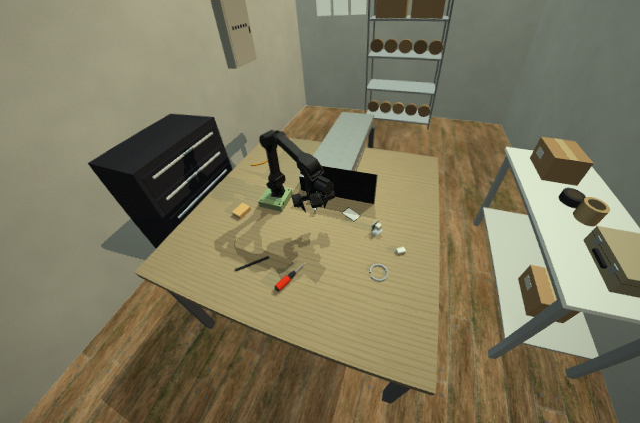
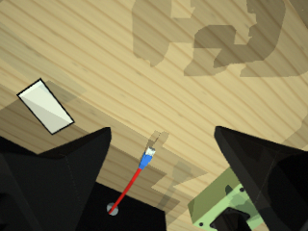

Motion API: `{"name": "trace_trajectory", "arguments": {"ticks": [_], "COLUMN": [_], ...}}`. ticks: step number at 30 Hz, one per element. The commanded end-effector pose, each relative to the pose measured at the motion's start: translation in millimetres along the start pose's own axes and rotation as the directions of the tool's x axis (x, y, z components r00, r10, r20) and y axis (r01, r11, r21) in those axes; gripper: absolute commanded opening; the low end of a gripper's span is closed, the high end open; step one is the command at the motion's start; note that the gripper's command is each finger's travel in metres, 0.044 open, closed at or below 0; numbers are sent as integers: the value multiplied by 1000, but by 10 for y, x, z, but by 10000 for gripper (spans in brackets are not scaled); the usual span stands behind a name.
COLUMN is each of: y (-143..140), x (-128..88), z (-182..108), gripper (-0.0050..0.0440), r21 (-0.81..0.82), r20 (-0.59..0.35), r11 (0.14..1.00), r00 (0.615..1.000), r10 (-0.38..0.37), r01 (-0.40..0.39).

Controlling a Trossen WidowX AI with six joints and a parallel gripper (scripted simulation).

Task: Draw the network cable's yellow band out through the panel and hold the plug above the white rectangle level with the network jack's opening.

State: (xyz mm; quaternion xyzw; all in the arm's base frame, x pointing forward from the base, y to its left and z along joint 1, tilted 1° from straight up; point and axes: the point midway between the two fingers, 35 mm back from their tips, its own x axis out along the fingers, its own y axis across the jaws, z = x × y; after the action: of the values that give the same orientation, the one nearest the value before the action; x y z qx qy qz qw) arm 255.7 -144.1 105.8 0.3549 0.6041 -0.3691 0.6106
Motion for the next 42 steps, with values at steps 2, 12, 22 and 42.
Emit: {"name": "trace_trajectory", "arguments": {"ticks": [2, 12, 22, 42], "y": [-5, -1, 16, 228], "x": [20, 49, 75, 411], "z": [10, 16, 1, -324], "gripper": [440, 440, 440, 440], "r21": [176, 516, 481, -276], "r20": [7, 13, -4, -227], "r11": [984, 857, 877, 938], "r00": [1000, 1000, 1000, 963], "r10": [-4, 0, 10, 146], "r01": [3, -6, -7, -208]}}
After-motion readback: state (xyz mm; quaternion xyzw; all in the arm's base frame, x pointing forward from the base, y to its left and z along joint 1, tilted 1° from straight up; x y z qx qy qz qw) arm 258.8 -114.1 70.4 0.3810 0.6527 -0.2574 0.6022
